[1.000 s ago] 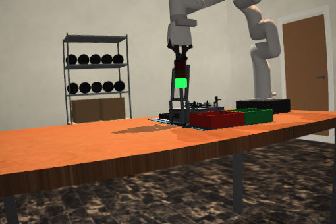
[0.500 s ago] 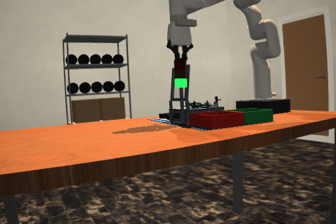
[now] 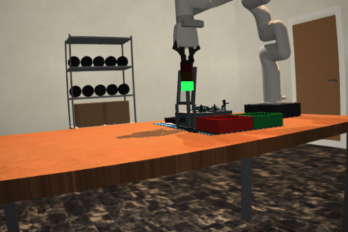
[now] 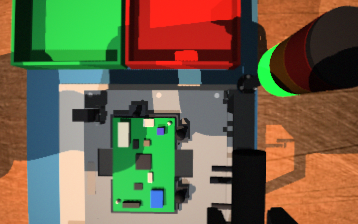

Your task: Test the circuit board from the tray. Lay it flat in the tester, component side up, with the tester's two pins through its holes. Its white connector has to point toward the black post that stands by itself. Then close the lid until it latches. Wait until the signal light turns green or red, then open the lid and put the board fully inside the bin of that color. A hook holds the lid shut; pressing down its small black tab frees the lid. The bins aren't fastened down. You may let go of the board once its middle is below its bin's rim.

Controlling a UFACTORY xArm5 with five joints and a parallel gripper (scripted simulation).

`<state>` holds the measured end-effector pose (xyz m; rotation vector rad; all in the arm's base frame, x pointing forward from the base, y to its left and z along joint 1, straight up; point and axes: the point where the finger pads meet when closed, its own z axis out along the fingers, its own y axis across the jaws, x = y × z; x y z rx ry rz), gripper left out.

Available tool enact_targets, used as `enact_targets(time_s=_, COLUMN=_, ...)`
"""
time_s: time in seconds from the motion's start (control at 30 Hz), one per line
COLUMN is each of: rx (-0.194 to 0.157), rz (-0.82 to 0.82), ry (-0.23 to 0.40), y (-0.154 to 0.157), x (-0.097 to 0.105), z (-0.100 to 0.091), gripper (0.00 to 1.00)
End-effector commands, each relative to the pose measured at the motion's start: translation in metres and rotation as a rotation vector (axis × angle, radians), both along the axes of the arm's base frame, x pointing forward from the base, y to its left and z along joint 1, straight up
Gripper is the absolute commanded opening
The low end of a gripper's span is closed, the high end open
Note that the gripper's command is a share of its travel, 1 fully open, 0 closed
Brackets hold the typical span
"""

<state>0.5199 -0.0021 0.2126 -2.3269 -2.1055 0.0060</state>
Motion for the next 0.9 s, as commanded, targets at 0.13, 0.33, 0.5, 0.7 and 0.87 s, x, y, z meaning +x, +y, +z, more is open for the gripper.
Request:
enact_targets(time_s=0.13, rx=0.0, rz=0.0, ry=-0.005, y=0.0, x=0.001, z=0.0019, gripper=0.28)
enact_targets(time_s=0.33, rx=0.0, rz=0.0, ry=-0.005, y=0.0, x=0.001, z=0.0019, gripper=0.28)
enact_targets(time_s=0.5, rx=0.0, rz=0.0, ry=-0.005, y=0.0, x=0.001, z=0.0014, gripper=0.28)
enact_targets(time_s=0.7, rx=0.0, rz=0.0, ry=-0.005, y=0.0, x=0.0009, z=0.0002, gripper=0.28)
enact_targets(time_s=0.87, rx=0.0, rz=0.0, ry=-0.005, y=0.0, x=0.0008, z=-0.0003, gripper=0.28)
